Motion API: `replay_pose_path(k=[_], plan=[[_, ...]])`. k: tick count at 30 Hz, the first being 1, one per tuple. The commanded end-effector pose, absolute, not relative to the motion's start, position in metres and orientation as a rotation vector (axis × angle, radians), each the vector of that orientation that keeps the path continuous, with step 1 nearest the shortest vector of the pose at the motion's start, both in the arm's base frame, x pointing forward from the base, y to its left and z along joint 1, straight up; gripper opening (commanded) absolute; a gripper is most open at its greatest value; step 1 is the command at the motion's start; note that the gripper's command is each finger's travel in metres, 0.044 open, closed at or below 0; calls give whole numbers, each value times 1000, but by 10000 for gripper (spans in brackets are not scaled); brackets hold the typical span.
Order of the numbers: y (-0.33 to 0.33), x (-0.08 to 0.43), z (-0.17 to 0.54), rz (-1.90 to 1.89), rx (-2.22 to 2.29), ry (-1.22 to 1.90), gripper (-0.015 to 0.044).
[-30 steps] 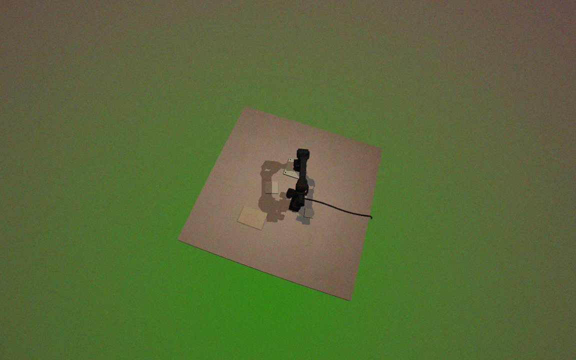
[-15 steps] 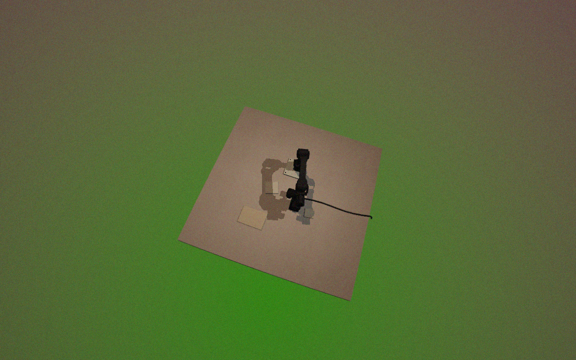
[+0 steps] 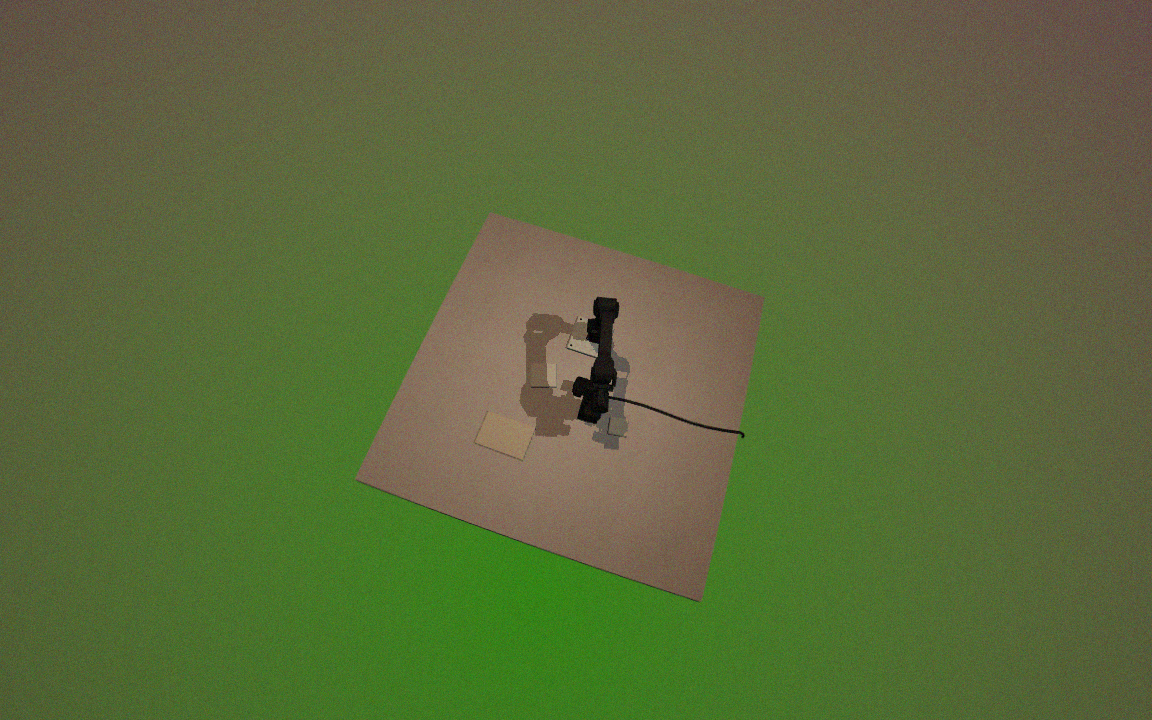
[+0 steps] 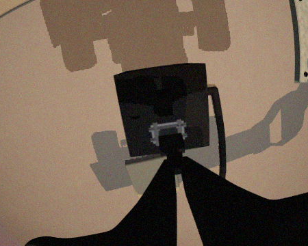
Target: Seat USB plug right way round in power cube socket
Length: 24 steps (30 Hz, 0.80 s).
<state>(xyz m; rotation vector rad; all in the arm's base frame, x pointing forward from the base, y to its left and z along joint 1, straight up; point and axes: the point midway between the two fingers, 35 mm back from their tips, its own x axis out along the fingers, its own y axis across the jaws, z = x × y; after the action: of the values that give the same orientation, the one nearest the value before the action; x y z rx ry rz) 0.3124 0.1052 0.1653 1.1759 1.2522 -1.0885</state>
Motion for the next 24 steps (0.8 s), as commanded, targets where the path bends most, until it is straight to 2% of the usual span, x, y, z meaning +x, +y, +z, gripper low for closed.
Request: replay_pose_path(k=[1, 24], plan=[[106, 312, 164, -1086, 1175, 1260, 0], [107, 312, 161, -1078, 1187, 1274, 0]])
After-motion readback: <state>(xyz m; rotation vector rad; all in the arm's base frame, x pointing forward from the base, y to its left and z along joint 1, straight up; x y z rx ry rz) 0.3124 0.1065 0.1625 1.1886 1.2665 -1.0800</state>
